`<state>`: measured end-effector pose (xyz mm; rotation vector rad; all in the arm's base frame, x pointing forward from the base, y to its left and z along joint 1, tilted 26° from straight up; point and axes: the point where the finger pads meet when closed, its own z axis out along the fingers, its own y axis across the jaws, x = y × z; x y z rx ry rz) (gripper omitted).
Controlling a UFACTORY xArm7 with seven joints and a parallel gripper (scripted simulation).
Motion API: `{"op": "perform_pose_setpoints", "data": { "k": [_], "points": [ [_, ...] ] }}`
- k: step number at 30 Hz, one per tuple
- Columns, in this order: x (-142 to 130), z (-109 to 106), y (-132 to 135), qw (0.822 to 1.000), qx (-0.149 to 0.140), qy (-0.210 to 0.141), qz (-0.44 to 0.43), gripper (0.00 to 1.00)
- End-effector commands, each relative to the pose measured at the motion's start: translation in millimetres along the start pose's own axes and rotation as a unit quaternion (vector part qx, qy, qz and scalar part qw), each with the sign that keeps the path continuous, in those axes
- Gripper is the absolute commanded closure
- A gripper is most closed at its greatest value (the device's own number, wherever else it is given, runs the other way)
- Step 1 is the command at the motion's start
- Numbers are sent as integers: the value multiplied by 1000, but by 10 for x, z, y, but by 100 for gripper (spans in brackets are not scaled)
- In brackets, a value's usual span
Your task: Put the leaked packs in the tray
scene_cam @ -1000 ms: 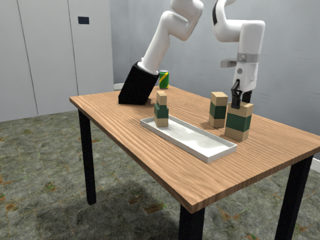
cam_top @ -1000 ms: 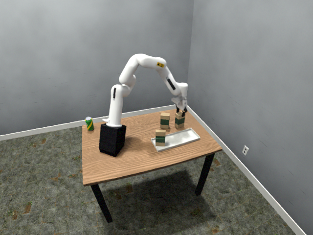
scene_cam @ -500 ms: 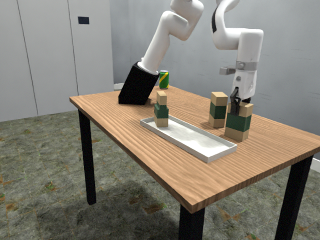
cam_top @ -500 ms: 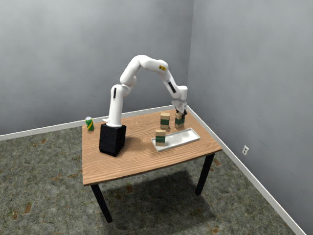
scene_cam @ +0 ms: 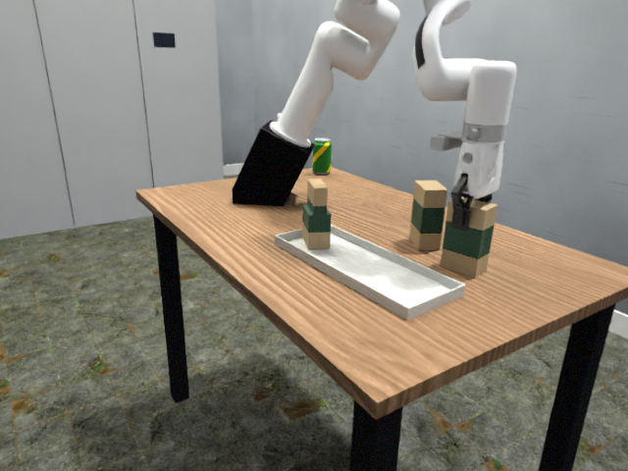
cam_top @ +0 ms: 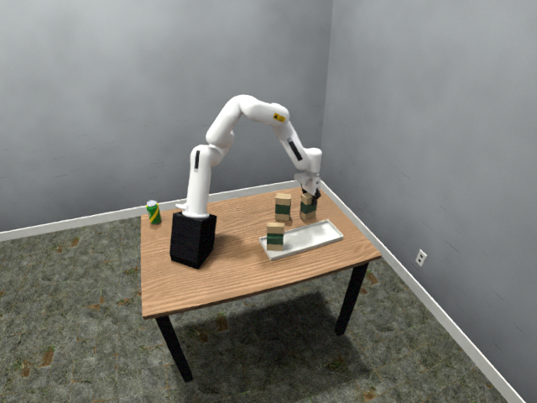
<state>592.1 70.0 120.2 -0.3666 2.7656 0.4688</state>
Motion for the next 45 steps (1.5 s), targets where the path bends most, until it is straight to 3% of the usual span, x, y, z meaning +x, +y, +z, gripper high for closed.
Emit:
{"op": "perform_pose_setpoints", "data": {
  "k": [1,2,3,45],
  "points": [
    [-15,-15,-8,1000,1,-2,0,15],
    [-15,-15,-8,1000,1,-2,0,15],
    [-15,-15,-8,1000,1,-2,0,75],
    [-15,-15,-8,1000,1,-2,0,75]
  ]
}}
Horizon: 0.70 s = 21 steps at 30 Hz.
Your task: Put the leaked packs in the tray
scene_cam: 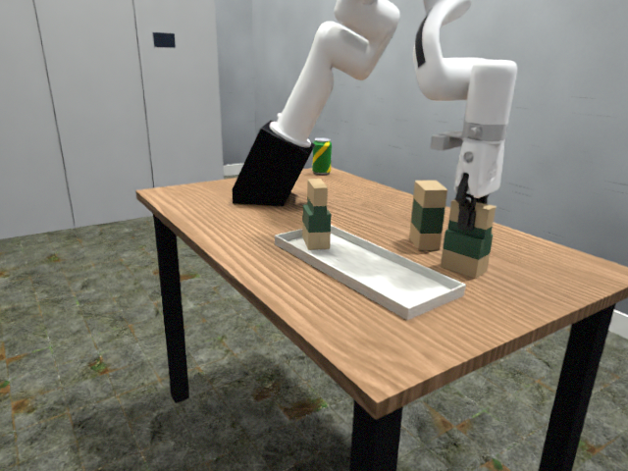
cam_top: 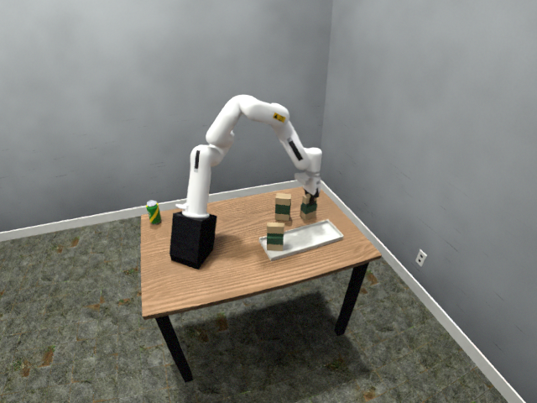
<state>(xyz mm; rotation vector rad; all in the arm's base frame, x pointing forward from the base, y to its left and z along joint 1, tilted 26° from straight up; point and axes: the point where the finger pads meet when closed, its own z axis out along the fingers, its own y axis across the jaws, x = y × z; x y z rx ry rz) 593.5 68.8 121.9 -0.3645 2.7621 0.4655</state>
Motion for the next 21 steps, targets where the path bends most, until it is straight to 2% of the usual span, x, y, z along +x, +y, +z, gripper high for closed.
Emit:
{"op": "perform_pose_setpoints", "data": {
  "k": [1,14,21],
  "points": [
    [1,1,2,1000,0,0,0,75],
    [1,-11,2,1000,0,0,0,75],
    [1,-166,2,1000,0,0,0,75]
  ]
}}
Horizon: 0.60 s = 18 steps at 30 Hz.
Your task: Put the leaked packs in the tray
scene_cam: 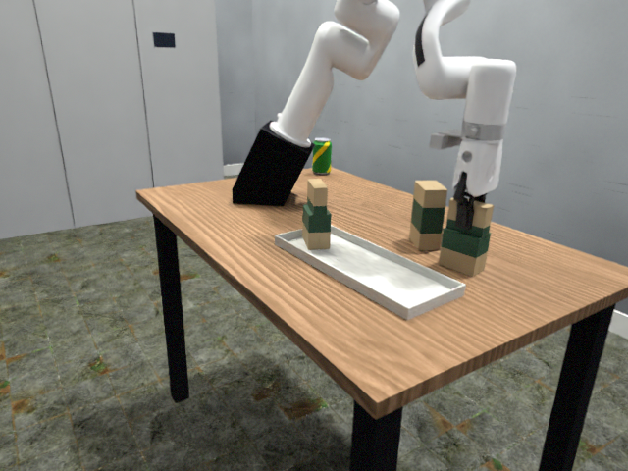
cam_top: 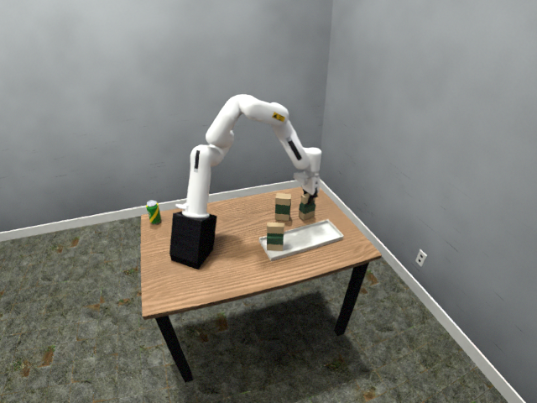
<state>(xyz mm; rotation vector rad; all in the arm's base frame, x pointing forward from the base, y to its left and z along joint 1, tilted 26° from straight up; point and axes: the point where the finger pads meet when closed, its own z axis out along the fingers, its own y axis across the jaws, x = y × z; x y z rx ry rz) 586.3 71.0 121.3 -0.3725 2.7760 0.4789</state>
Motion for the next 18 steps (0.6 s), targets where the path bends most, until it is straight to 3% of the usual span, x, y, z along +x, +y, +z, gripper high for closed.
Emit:
{"op": "perform_pose_setpoints", "data": {
  "k": [1,12,18],
  "points": [
    [-59,-196,-36,1000,5,-8,0,75],
    [-54,-487,-33,1000,5,-8,0,75],
    [-54,-544,-32,1000,5,-8,0,75]
  ]
}}
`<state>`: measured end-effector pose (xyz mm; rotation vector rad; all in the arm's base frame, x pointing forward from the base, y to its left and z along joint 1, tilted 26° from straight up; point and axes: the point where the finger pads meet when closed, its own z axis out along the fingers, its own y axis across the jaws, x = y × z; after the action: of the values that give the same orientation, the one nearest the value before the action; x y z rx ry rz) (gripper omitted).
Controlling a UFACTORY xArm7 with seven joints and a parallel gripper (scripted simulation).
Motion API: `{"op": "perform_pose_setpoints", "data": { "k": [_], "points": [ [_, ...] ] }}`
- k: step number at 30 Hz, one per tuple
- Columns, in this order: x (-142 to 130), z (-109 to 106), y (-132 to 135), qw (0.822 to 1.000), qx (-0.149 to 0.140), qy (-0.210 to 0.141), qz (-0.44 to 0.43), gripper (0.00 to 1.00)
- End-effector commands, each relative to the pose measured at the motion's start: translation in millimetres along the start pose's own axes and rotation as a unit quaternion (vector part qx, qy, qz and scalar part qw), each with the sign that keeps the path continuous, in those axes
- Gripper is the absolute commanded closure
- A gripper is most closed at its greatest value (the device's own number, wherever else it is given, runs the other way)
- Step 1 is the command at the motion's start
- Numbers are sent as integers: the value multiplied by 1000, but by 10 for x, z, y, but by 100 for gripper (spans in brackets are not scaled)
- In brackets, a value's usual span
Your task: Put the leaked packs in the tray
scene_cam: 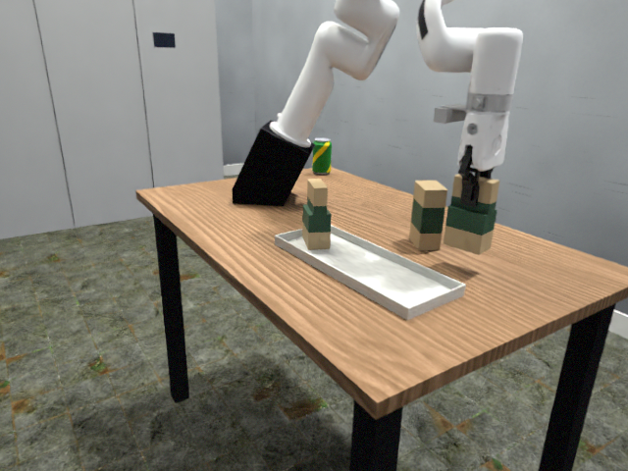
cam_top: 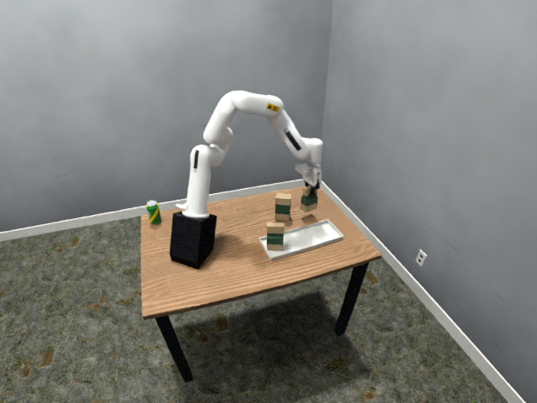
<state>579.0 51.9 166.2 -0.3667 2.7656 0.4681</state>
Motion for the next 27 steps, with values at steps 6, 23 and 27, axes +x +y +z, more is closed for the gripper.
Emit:
{"op": "perform_pose_setpoints", "data": {
  "k": [6,23,27],
  "points": [
    [-11,-53,-9,1000,1,-2,0,75],
    [5,-53,-121,1000,1,-2,0,75],
    [32,-53,-303,1000,1,-2,0,75]
  ]
}}
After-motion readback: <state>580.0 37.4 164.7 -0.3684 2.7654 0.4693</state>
